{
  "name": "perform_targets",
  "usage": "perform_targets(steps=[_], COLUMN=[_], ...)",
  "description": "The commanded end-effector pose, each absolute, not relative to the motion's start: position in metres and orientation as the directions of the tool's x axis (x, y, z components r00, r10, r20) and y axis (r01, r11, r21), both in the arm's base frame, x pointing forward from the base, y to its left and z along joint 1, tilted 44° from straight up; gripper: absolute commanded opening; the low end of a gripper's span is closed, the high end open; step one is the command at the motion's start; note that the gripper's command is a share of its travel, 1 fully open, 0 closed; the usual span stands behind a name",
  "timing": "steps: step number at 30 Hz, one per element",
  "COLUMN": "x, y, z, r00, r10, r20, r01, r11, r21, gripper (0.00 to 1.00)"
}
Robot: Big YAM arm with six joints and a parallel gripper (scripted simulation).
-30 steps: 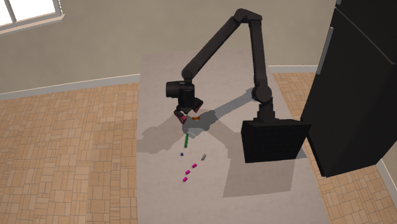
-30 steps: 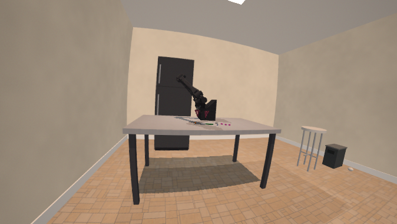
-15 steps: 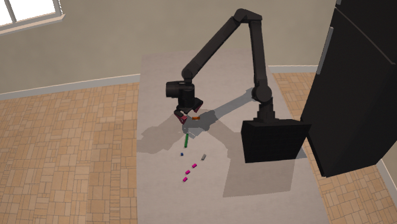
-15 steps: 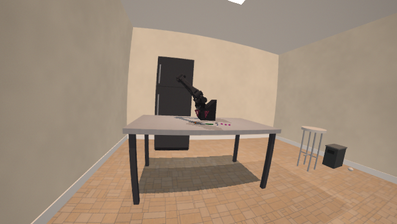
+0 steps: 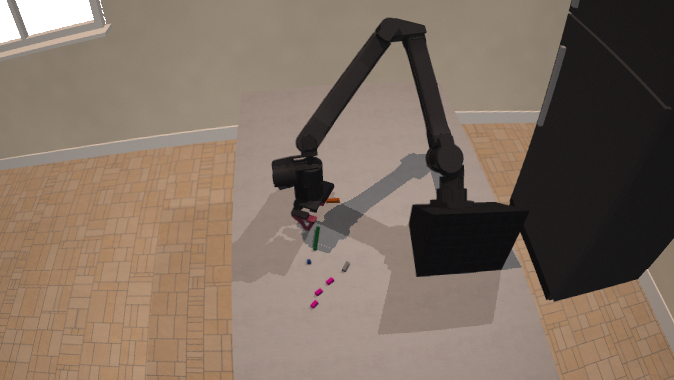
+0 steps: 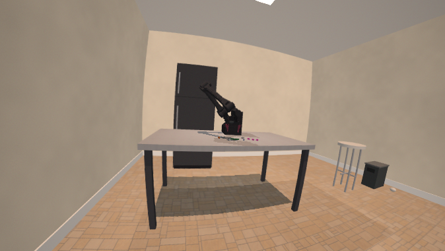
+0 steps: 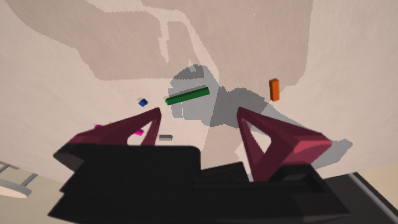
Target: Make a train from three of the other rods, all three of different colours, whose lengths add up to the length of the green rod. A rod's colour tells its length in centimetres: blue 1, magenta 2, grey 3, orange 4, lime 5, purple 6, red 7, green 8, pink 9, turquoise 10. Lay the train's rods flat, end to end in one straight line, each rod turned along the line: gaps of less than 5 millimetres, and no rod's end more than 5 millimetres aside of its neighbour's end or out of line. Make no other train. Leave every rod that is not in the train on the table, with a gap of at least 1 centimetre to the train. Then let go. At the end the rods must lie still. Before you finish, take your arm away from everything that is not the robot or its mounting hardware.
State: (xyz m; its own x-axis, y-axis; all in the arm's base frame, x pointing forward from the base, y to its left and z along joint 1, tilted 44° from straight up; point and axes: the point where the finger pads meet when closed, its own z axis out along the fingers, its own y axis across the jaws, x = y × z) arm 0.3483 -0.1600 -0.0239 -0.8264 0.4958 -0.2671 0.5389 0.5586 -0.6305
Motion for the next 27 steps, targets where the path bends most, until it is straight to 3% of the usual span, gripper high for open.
perform_targets(steps=[1, 6, 7, 20, 21, 25, 27], x=[0.380, 0.377, 0.387, 0.389, 0.393, 0.394, 0.397], y=[-0.137, -0.138, -0.121, -0.127, -0.106, -0.106, -0.093], z=[-0.030, -0.026, -0.047, -0.037, -0.062, -0.064, -0.076], r00=[-0.904, -0.901, -0.944, -0.935, -0.970, -0.970, -0.985], r10=[0.380, 0.379, 0.307, 0.318, 0.236, 0.236, 0.175], r20=[-0.196, -0.211, -0.123, -0.157, -0.054, -0.066, 0.004], r01=[0.410, 0.420, 0.307, 0.339, 0.209, 0.217, 0.126], r11=[0.640, 0.638, 0.678, 0.671, 0.705, 0.704, 0.721], r21=[-0.650, -0.646, -0.668, -0.659, -0.678, -0.676, -0.681], gripper=[1.00, 1.00, 1.00, 1.00, 1.00, 1.00, 1.00])
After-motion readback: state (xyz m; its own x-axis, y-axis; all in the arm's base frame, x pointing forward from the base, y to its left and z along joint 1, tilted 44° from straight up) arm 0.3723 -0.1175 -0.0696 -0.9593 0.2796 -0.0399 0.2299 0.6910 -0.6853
